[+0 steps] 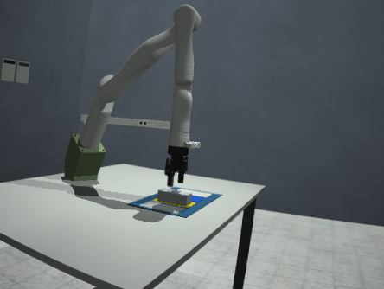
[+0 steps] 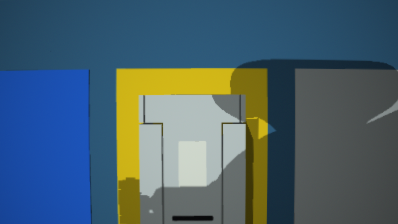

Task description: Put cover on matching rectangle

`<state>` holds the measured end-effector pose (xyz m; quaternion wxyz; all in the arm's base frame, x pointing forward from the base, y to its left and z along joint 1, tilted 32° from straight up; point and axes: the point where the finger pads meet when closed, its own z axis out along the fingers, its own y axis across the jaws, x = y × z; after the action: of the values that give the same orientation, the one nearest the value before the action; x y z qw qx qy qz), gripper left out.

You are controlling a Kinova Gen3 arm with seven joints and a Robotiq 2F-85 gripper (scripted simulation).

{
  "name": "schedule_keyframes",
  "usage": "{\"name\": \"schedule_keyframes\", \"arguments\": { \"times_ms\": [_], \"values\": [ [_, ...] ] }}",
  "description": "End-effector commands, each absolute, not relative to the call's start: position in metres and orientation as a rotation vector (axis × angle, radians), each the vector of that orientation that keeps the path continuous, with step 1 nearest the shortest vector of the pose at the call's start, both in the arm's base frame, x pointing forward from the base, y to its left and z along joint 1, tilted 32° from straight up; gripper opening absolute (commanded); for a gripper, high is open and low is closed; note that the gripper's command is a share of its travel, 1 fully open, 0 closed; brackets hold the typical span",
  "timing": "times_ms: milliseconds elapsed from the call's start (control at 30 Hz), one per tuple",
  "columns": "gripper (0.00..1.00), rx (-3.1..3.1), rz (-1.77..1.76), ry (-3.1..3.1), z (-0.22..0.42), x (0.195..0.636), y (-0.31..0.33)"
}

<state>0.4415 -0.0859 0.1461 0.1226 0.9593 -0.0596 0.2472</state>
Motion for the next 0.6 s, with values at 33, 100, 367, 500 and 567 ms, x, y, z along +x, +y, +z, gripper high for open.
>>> {"name": "schedule_keyframes", "arguments": {
  "times_ms": [33,100,367,500,567],
  "values": [
    [1.0,2.799,0.722,-0.174,0.15,0.44,-0.085],
    [1.0,2.799,0.722,-0.174,0.153,0.438,-0.084],
    [1.0,2.799,0.722,-0.174,0.166,0.431,-0.08],
    [1.0,2.799,0.722,-0.174,0.173,0.427,-0.078],
    [1.0,2.799,0.722,-0.174,0.173,0.427,-0.078]
  ]
}}
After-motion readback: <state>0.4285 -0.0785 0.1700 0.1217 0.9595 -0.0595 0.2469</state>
